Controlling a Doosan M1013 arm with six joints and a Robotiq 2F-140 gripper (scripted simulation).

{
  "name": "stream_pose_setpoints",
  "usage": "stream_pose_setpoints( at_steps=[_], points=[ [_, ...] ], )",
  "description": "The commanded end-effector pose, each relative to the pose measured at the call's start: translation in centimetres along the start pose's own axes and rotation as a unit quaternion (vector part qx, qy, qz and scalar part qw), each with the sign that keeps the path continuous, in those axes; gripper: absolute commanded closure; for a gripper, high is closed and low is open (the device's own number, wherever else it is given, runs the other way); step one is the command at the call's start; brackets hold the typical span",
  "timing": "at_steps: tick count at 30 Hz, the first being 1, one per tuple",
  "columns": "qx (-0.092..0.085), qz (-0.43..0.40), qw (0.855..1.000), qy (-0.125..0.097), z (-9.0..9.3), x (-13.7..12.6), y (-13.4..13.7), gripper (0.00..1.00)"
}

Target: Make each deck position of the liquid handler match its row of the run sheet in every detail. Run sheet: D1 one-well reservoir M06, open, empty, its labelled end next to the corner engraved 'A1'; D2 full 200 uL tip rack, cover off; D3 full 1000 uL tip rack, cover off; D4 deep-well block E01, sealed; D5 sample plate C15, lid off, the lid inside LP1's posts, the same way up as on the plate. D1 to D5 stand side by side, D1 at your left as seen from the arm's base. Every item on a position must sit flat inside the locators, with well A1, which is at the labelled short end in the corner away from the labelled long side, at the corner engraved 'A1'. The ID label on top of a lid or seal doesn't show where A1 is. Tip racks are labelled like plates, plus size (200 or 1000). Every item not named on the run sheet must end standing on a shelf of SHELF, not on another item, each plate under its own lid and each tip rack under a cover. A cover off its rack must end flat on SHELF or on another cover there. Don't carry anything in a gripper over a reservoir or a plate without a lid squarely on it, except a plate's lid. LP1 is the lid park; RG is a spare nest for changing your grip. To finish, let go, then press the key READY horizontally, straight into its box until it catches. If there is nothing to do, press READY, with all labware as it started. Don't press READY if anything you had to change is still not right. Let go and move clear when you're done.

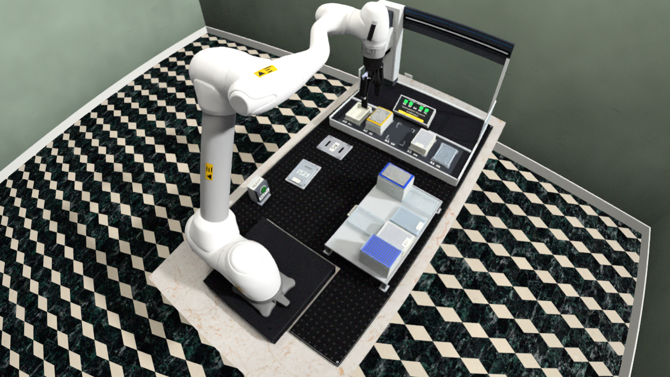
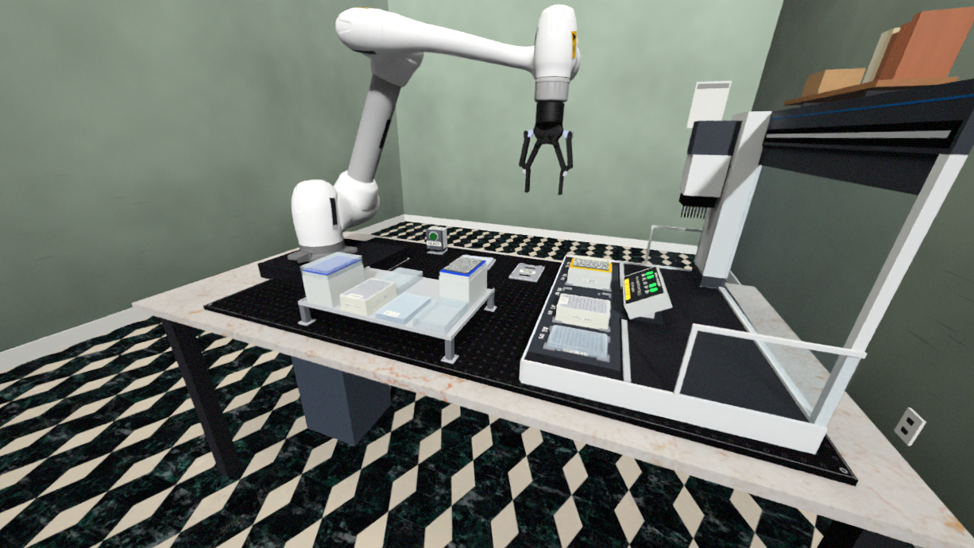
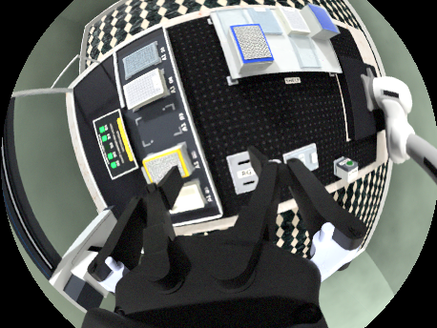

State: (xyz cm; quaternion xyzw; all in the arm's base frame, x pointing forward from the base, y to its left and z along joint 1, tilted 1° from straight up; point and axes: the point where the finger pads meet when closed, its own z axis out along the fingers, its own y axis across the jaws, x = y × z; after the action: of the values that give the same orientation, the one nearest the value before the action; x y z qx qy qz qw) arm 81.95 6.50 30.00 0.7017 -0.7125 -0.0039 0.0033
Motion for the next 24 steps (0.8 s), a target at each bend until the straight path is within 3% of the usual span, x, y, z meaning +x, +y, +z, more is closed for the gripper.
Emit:
stream_pose_setpoints(
  at_steps=[1,18,24],
  points=[
    [0.001,0.001,1.0,0.0,-0.1,0.6,0.0,0.34],
    [0.001,0.001,1.0,0.0,-0.1,8.1,-0.1,0.34],
    [0.001,0.001,1.0,0.0,-0.1,8.2,1.4,0.34]
  ],
)
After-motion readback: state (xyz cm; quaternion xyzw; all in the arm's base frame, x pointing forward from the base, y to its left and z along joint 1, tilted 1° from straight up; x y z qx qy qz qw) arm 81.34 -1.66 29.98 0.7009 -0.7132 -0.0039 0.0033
